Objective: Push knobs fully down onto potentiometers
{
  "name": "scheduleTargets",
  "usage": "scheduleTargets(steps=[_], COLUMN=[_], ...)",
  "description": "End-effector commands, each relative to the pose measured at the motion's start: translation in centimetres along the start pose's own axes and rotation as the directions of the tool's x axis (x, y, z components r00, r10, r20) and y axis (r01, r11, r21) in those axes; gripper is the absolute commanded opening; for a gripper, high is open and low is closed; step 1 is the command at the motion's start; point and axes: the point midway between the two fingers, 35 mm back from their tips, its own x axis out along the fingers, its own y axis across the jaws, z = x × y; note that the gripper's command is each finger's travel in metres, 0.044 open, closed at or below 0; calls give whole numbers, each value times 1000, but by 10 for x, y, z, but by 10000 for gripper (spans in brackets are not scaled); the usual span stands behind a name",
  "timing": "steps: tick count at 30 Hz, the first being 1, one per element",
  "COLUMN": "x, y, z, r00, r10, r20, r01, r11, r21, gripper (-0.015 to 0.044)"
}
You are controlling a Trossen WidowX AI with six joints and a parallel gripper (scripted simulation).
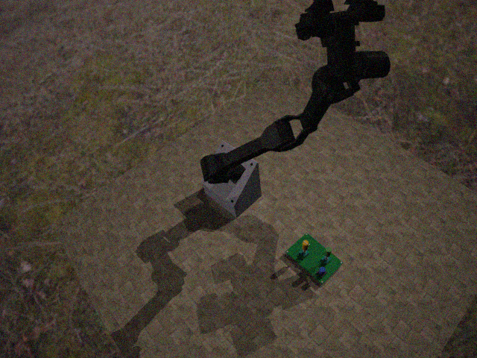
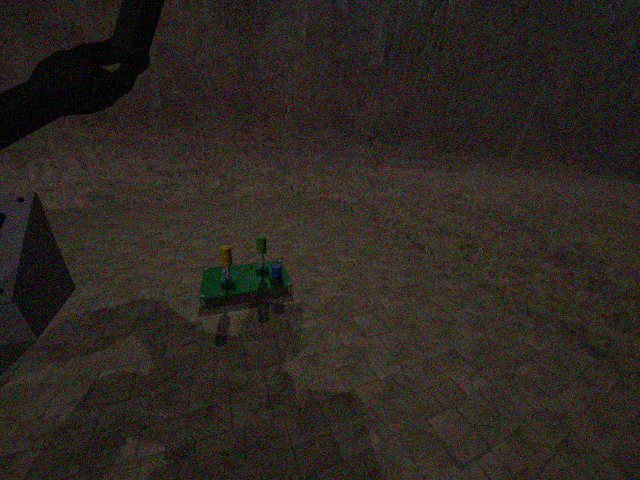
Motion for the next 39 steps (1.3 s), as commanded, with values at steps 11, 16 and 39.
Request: scheduleTargets(steps=[11, 16, 39], x=[30, 38, 17], y=[19, 38, 166], z=[119, 175, 420], r00=[976, 947, 608], r10=[21, 64, 252], r20=[217, 316, 753], r01=[-9, -44, -338], r11=[998, 997, 940], r21=[-54, -69, -42], gripper=[111, 0, 0])
